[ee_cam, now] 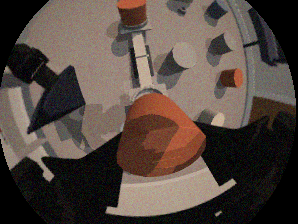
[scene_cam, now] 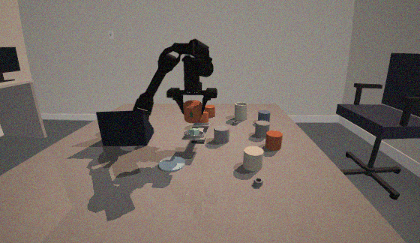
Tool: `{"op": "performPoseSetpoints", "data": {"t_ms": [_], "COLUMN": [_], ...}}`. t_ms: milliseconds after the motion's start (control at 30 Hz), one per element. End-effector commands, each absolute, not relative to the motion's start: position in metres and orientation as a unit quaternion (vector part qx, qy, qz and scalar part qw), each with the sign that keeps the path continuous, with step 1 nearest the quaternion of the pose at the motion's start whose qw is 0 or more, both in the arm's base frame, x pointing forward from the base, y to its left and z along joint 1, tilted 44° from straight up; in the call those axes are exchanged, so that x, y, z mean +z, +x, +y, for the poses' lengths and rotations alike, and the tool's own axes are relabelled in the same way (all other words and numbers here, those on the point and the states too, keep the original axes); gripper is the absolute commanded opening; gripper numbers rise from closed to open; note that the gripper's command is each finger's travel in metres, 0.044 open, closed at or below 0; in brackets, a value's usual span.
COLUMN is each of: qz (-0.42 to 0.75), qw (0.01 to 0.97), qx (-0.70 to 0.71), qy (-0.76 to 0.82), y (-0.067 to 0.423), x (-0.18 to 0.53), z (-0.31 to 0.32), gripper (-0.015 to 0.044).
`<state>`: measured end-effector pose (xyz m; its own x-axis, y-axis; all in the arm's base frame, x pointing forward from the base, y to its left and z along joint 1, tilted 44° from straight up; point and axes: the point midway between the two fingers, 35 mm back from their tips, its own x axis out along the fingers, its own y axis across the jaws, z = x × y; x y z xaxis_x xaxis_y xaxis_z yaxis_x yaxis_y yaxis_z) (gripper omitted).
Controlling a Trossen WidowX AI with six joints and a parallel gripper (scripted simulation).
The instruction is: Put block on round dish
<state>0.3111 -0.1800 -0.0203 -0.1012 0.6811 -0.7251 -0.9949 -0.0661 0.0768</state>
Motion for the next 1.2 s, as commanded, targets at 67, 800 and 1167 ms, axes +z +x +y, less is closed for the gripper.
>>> {"op": "performPoseSetpoints", "data": {"t_ms": [67, 800, 1167], "qz": [0.297, 0.306, 0.305], "qw": [0.616, 0.614, 0.614], "qx": [0.68, 0.675, 0.675], "qy": [-0.265, -0.272, -0.272], "y": [0.31, 0.135, 0.124], "x": [-0.022, -0.161, -0.185], "z": [-0.181, -0.235, -0.218], "gripper": [0.0, 0.0, 0.0]}}
